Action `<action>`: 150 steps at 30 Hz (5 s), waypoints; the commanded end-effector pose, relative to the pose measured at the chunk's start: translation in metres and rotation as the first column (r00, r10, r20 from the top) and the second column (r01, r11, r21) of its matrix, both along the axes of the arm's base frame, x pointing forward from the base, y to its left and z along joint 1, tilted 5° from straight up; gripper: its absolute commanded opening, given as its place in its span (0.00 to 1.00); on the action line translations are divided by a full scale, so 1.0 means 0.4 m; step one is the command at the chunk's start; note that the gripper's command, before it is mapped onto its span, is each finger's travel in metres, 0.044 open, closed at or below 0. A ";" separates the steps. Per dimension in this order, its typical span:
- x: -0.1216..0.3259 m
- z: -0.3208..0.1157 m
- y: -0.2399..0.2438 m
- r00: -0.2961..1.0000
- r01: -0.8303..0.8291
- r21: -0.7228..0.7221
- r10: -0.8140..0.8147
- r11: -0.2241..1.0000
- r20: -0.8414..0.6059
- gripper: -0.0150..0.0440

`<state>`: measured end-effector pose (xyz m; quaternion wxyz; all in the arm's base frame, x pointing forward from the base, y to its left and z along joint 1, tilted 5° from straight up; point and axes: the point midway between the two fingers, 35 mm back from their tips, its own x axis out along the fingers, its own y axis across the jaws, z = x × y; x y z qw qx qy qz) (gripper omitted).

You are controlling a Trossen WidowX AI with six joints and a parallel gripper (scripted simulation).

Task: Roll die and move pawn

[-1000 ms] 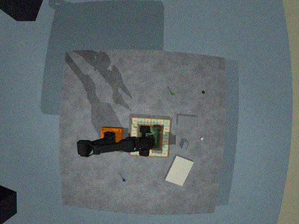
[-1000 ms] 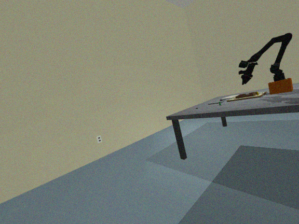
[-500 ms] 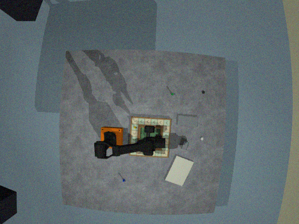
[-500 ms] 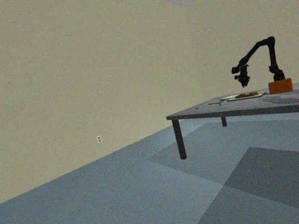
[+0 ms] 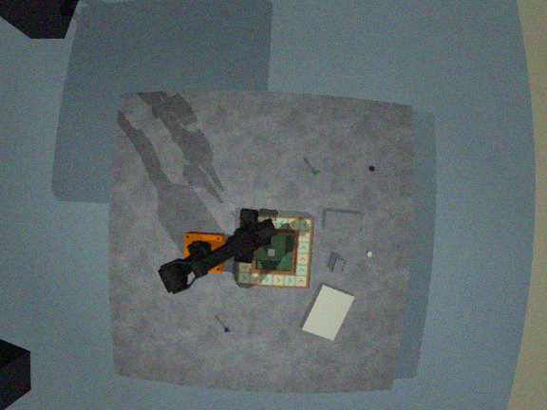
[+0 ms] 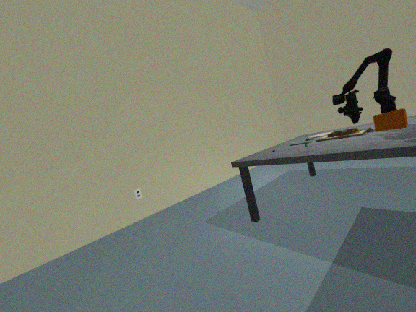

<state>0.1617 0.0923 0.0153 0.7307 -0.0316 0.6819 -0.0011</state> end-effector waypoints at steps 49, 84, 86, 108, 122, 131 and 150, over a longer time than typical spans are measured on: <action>-0.013 -0.147 -0.010 1.000 0.011 -0.001 -0.011 1.000 0.003 0.30; -0.024 0.173 0.014 1.000 0.011 0.001 -0.011 1.000 0.004 0.25; -0.015 0.169 0.008 1.000 0.012 0.001 -0.012 1.000 0.004 0.25; 0.099 0.110 -0.138 1.000 0.012 -0.004 -0.012 1.000 0.002 0.25; 0.138 0.073 -0.257 1.000 0.012 -0.005 -0.012 1.000 0.005 0.25; 0.148 0.048 -0.342 1.000 0.012 -0.011 -0.012 1.000 0.008 0.25; 0.144 -0.018 -0.448 1.000 0.012 -0.021 -0.012 1.000 0.010 0.25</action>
